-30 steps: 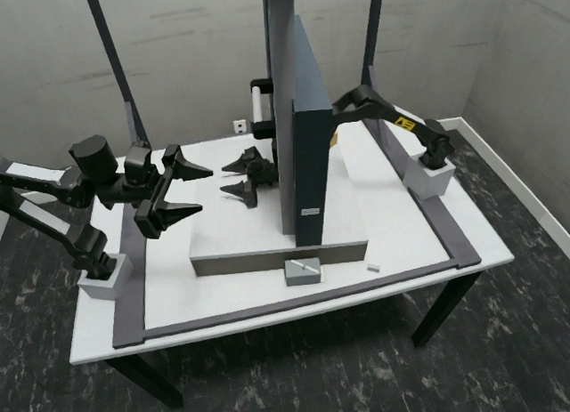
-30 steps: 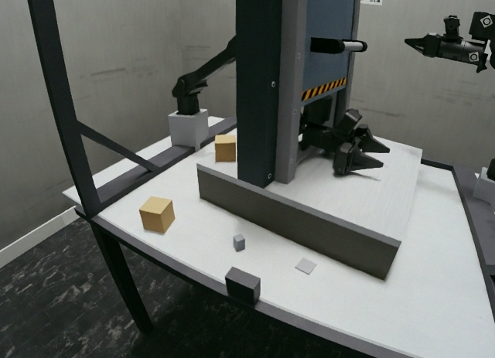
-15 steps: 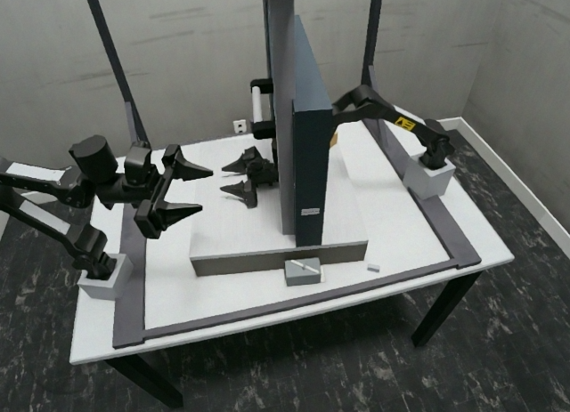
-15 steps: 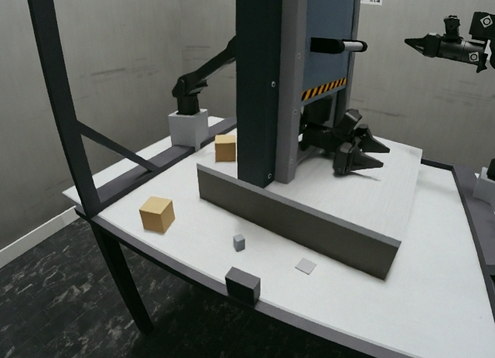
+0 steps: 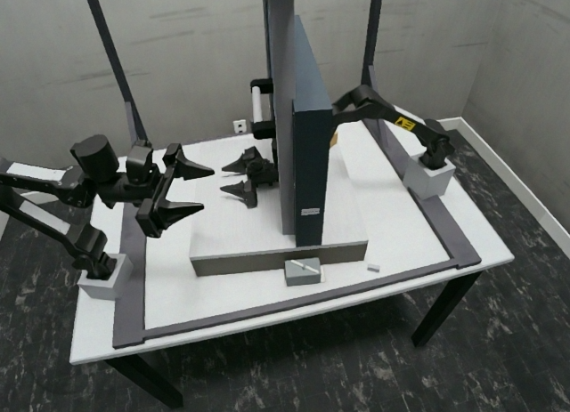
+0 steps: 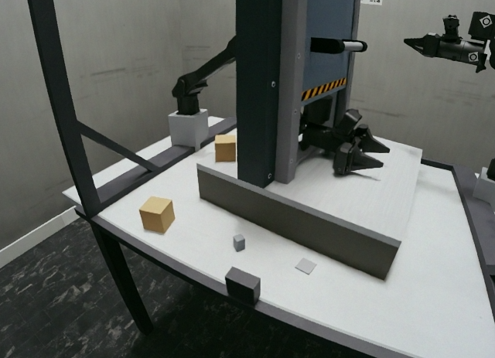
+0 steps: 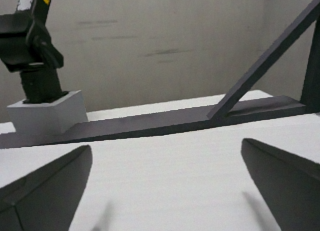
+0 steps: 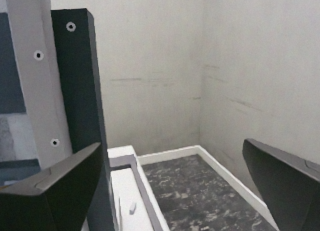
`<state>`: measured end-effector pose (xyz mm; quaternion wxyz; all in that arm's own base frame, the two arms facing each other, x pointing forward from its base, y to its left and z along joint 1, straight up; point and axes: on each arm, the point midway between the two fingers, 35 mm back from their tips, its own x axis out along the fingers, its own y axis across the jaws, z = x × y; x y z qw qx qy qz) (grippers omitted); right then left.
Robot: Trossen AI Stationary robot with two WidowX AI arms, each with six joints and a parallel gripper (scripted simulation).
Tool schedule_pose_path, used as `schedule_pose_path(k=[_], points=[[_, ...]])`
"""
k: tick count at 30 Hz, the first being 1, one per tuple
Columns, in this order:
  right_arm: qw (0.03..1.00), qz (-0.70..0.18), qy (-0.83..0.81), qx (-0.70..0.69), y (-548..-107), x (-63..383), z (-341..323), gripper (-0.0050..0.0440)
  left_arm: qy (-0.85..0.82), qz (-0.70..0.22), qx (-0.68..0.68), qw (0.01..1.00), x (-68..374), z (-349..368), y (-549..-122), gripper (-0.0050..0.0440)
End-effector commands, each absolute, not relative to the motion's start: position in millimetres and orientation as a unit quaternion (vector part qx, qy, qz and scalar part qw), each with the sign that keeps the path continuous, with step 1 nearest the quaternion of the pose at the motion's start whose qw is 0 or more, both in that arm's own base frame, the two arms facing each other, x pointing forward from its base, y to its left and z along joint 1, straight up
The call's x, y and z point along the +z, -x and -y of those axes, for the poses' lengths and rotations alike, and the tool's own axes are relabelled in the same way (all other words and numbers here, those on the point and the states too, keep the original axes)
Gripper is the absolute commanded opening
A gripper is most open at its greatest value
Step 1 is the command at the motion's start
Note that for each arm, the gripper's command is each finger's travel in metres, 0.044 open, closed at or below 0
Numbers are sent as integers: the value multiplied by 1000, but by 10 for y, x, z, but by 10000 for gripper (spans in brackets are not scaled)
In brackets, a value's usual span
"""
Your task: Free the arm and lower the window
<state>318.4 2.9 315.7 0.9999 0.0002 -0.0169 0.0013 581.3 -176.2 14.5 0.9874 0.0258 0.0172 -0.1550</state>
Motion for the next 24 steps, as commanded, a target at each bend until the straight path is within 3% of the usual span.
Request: schedule_pose_path(k=[1, 11, 16, 24], points=[[1000, 26, -2, 11, -3255, 3239, -167, 400, -20, 24, -154, 988, 552, 1784, -5887, 400], [999, 27, -11, 30, -3471, 3095, -964, 400, -20, 24, -154, 988, 552, 1784, -5887, 400], [999, 31, -15, 28, -3465, 3085, -1086, 400, -20, 24, -154, 988, 552, 1784, -5887, 400], [998, 16, -13, 55, -3351, 2810, -1848, 400, -20, 24, -154, 988, 552, 1784, -5887, 400]])
